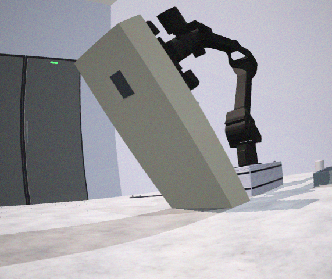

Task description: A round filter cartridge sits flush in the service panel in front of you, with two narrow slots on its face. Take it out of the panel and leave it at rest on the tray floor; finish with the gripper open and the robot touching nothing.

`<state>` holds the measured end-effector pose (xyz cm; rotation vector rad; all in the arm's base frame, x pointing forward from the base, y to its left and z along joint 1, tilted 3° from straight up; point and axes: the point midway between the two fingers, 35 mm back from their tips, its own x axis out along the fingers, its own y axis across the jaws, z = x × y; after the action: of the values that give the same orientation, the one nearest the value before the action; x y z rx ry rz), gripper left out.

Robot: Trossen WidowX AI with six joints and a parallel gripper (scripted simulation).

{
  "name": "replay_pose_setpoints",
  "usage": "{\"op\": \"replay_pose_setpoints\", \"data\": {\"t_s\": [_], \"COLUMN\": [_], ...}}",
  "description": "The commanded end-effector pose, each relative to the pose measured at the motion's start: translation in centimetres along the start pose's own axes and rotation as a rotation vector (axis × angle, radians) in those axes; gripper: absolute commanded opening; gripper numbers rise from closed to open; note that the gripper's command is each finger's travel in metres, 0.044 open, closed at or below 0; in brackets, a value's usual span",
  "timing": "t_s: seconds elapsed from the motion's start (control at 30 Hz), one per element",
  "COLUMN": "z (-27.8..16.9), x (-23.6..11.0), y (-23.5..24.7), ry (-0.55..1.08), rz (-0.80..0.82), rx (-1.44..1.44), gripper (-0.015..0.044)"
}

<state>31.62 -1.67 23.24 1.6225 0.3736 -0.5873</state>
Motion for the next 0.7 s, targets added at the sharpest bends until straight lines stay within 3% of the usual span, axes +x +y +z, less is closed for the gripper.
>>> {"op": "replay_pose_setpoints", "data": {"t_s": [0.0,0.67], "z": [-0.04,-0.05], "x": [0.02,0.31], "y": [-0.03,0.07], "ry": [0.002,0.002], "rz": [-0.001,-0.001], "rx": [-0.003,-0.003], "gripper": [0.0095,0.0095]}}
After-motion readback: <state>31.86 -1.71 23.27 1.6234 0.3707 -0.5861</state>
